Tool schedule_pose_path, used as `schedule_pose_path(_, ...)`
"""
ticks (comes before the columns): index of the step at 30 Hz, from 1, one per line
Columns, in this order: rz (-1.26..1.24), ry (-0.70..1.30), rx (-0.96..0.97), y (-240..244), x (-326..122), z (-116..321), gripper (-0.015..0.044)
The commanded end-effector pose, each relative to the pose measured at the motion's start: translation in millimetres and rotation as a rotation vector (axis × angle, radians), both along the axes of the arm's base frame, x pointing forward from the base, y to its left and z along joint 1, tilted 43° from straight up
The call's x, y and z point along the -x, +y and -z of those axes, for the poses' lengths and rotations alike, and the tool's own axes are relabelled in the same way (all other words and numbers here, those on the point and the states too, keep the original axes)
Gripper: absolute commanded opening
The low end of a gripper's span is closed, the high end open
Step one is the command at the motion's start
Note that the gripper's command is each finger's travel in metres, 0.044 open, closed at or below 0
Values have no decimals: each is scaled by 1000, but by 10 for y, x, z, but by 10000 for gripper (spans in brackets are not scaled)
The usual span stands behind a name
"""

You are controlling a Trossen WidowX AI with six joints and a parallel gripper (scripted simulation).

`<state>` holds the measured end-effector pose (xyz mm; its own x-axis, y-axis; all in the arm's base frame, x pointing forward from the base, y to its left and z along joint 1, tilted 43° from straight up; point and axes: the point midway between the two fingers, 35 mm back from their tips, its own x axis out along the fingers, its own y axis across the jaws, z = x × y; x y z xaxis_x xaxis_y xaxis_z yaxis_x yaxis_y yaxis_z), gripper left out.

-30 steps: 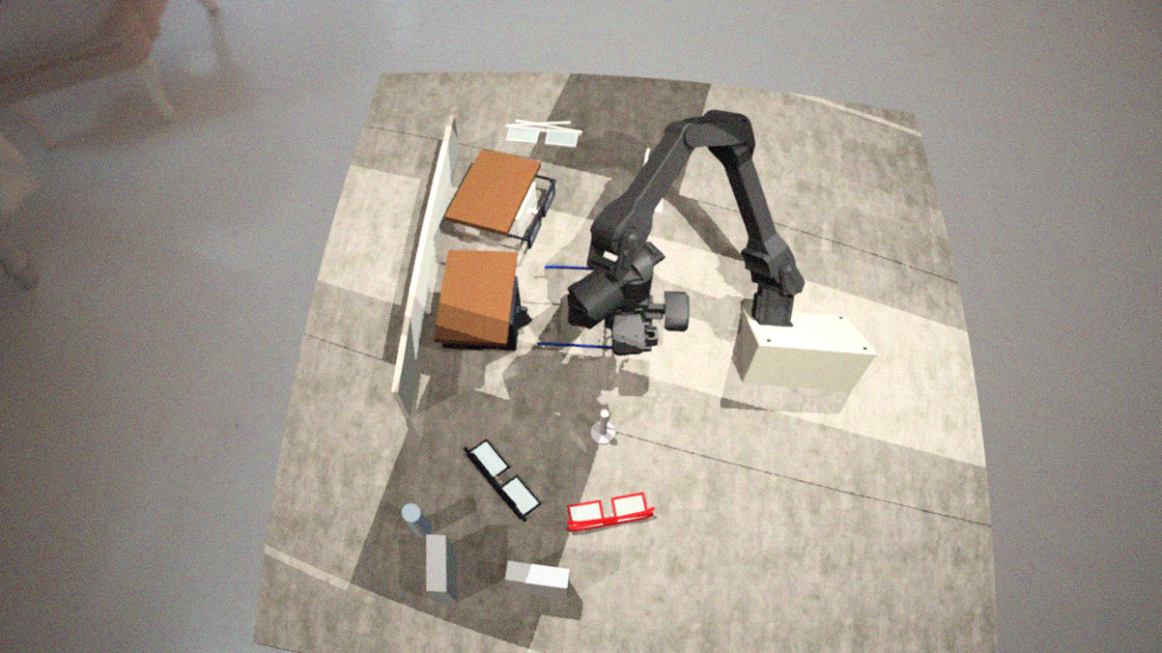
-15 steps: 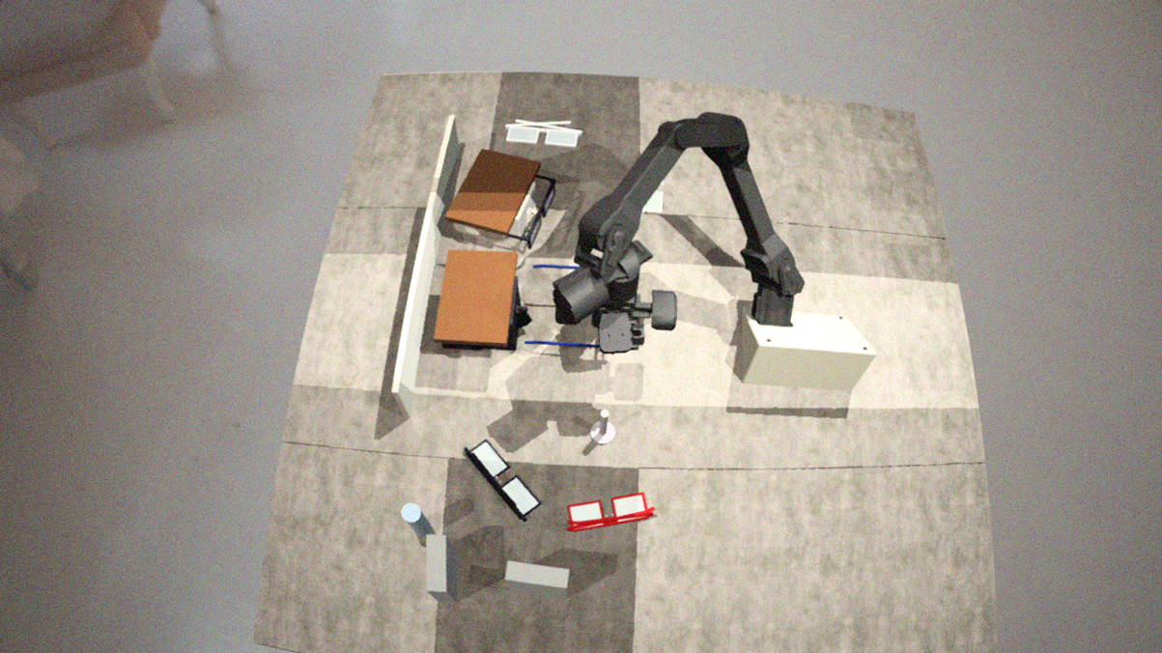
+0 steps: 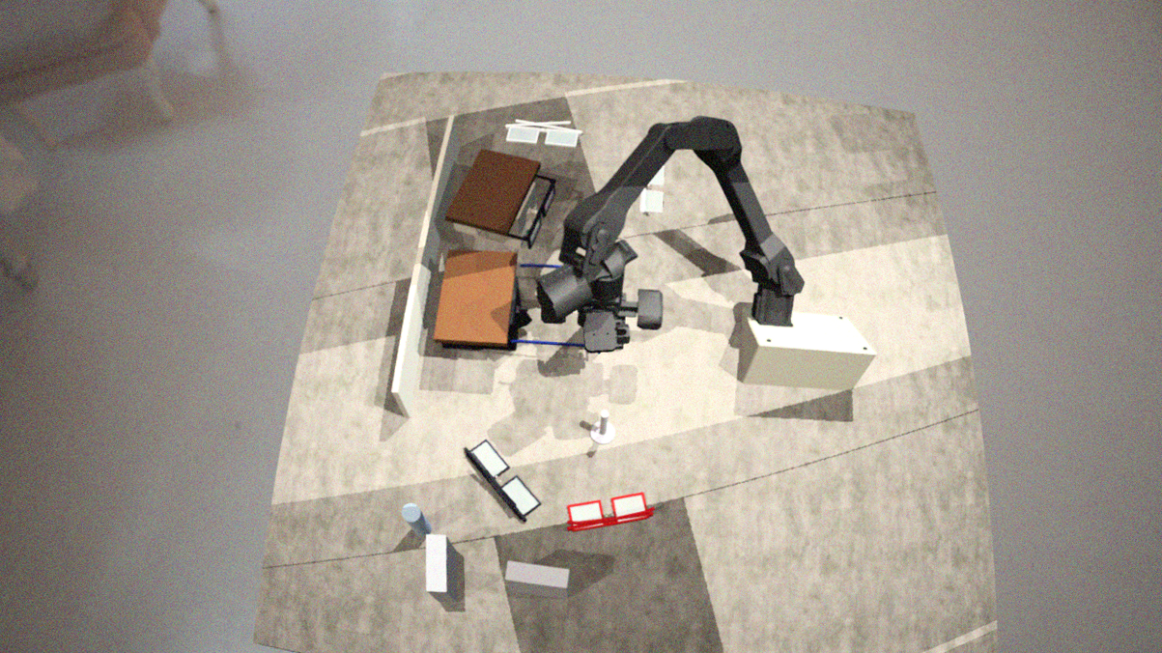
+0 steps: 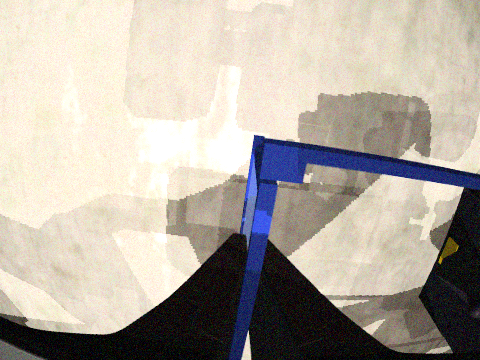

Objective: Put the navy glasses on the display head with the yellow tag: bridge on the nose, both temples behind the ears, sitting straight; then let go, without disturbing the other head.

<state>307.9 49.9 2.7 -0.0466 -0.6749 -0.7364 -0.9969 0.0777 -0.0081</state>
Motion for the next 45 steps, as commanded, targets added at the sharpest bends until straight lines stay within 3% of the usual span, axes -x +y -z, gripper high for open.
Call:
schedule_pose_path(1,-5,6,7,-15,-64,8,0)
schedule_pose_path(45,-5,2,8,-64,-722,-9,0)
